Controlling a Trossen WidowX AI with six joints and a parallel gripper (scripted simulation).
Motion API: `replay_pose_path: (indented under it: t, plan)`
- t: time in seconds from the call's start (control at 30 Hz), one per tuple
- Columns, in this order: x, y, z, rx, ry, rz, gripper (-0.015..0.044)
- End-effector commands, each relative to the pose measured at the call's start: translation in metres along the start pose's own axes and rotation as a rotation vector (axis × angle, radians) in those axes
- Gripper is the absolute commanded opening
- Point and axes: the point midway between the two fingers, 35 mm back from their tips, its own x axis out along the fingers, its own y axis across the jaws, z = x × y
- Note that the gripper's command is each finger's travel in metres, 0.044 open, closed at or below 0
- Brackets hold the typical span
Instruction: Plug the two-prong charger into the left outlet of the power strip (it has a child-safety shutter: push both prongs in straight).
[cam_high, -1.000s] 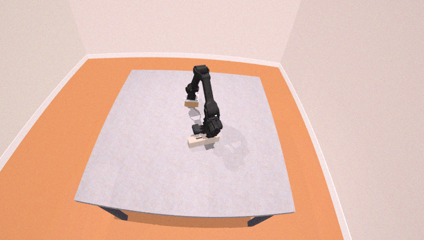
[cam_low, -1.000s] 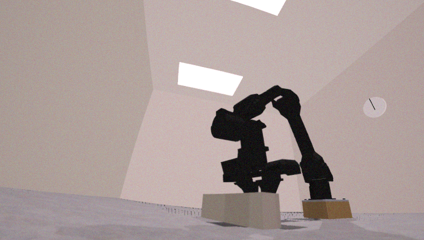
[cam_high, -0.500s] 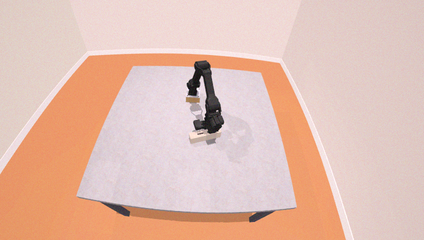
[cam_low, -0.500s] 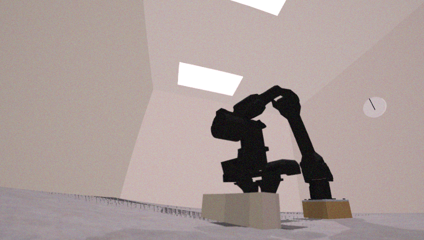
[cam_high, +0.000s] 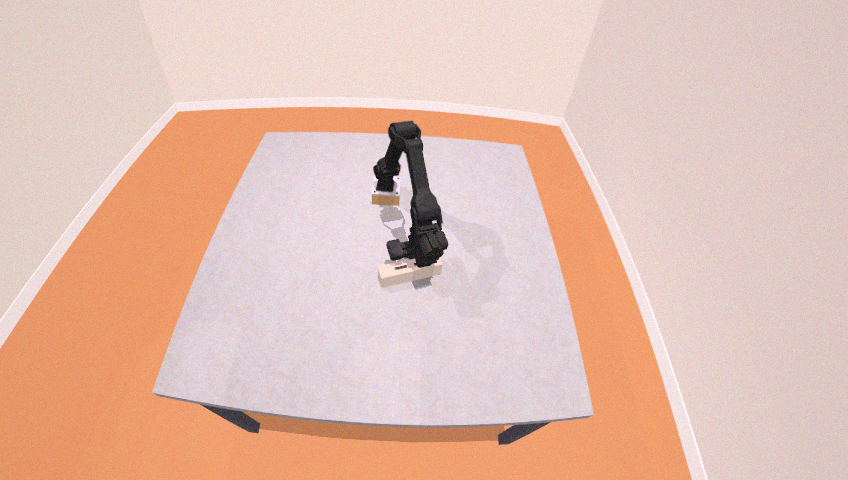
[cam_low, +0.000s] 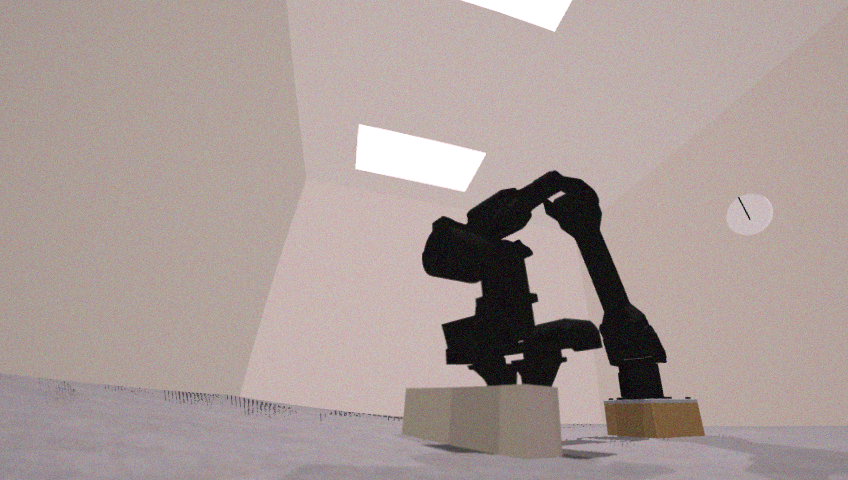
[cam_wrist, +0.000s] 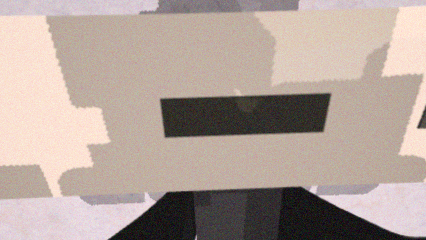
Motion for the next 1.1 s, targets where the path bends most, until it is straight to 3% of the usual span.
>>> replay_pose_path:
  t: [0.0,1.07]
  plan:
    - [-0.0015,0.0009,0.0121,0.000,-0.053,0.003,0.0000]
    - [0.0009,0.0009,0.0087,0.000,-0.052,0.003,0.0000]
